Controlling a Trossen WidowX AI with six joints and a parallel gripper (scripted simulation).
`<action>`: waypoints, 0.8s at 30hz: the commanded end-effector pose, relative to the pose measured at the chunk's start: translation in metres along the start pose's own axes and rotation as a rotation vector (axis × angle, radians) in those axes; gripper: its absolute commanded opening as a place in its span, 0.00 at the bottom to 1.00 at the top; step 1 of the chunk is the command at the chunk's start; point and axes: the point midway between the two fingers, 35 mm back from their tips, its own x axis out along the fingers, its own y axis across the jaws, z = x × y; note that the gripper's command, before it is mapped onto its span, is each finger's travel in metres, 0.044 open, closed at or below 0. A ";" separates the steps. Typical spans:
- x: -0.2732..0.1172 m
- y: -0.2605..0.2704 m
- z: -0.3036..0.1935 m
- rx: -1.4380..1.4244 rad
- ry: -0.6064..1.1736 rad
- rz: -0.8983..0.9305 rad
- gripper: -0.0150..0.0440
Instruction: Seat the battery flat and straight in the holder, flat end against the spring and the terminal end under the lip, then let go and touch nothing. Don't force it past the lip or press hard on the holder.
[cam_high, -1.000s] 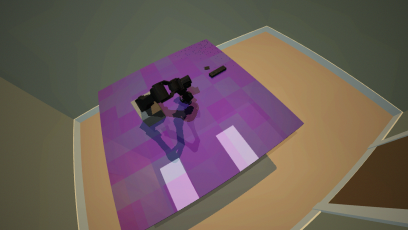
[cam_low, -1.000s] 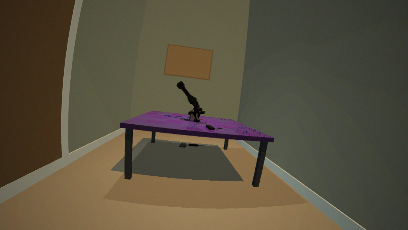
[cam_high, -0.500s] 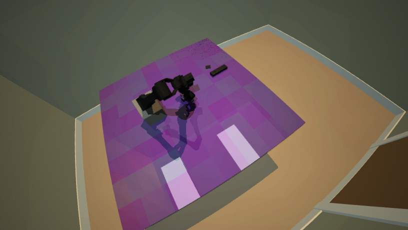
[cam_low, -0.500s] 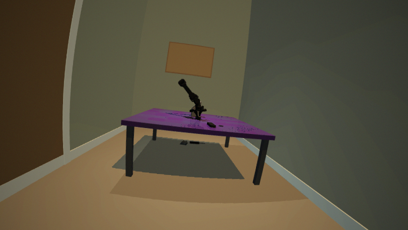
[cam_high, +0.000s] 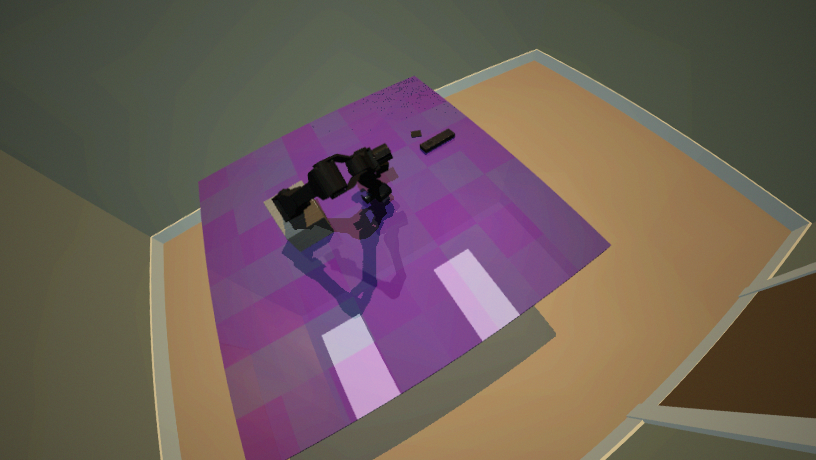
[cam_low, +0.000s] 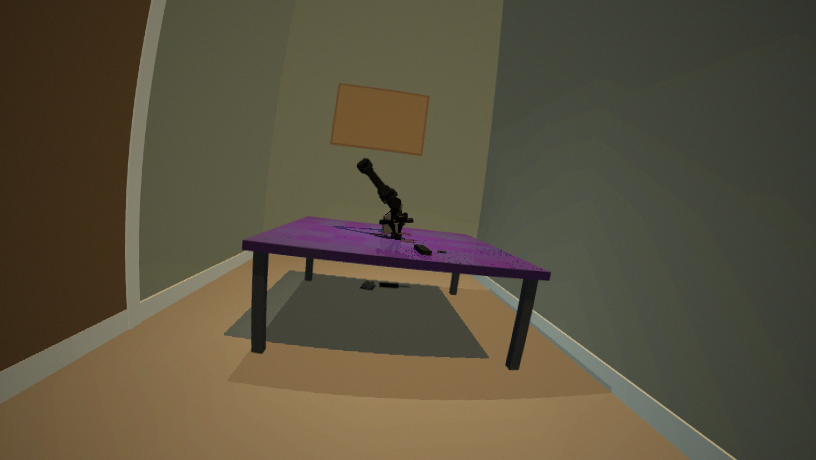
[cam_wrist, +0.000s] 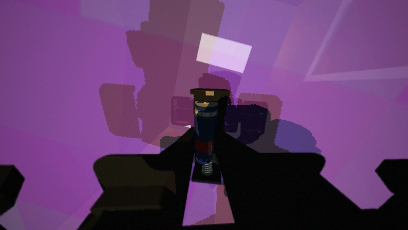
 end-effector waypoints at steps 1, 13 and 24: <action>0.003 0.001 -0.007 -0.008 0.049 -0.001 0.36; 0.003 -0.002 -0.007 -0.006 0.115 0.003 0.36; 0.002 -0.004 -0.007 -0.004 0.171 0.008 0.36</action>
